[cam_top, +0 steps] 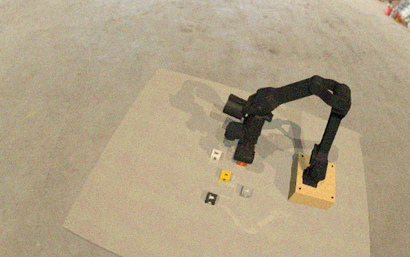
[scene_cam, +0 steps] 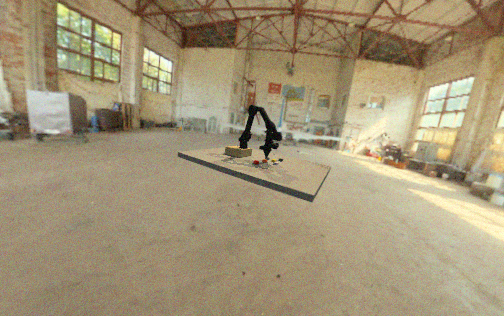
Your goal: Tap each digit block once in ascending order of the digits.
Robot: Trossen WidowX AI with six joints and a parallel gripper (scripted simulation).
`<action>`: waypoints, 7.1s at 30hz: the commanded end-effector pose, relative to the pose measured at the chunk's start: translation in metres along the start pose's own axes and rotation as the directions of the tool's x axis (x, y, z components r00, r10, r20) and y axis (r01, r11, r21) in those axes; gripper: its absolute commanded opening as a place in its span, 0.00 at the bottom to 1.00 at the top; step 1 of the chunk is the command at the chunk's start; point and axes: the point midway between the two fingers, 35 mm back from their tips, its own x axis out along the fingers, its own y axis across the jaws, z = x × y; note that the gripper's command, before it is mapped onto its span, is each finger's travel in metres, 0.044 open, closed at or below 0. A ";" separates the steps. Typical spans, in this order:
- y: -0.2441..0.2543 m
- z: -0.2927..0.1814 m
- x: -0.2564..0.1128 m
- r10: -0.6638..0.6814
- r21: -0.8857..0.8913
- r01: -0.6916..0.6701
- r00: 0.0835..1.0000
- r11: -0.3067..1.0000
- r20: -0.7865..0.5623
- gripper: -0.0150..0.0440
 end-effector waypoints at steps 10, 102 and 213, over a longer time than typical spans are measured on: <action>0.000 0.000 -0.085 -0.002 -0.006 0.002 1.000 1.000 0.004 0.29; 0.068 0.070 -0.090 0.025 -0.052 -0.023 0.999 0.998 0.034 0.29; 0.094 0.030 -0.005 0.006 -0.006 -0.006 1.000 1.000 0.006 0.29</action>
